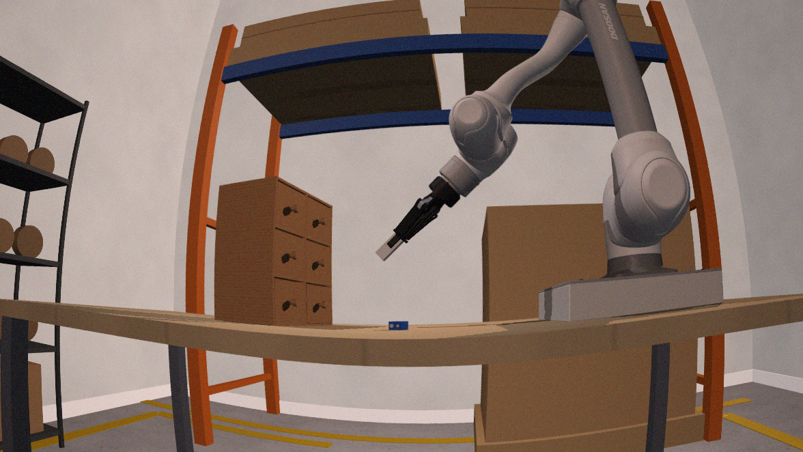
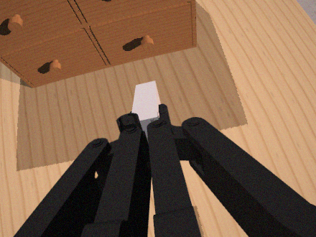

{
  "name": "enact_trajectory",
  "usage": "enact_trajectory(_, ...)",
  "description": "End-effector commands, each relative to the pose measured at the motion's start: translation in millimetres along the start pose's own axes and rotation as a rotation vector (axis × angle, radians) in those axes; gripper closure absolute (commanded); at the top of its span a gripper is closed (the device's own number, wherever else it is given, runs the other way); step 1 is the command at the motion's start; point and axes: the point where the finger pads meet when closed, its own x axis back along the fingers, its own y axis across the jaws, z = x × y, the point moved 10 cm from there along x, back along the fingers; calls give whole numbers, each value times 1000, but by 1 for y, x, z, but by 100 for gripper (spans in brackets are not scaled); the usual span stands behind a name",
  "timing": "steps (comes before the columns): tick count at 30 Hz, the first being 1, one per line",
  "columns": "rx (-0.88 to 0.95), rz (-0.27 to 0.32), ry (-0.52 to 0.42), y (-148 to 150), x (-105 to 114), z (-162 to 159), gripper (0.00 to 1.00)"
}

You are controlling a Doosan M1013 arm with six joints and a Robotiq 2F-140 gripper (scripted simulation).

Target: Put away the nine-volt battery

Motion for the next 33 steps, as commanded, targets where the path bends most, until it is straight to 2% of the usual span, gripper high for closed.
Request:
enact_trajectory(1, 1, -2, -120, 1, 11, 15, 100)
enact_trajectory(6, 0, -1, -274, 1, 26, 31, 100)
enact_trajectory(8, 0, -1, -274, 1, 26, 31, 100)
enact_trajectory(22, 0, -2, -673, 1, 55, 68, 100)
enact_trajectory(33, 0, -2, -807, 1, 62, 79, 100)
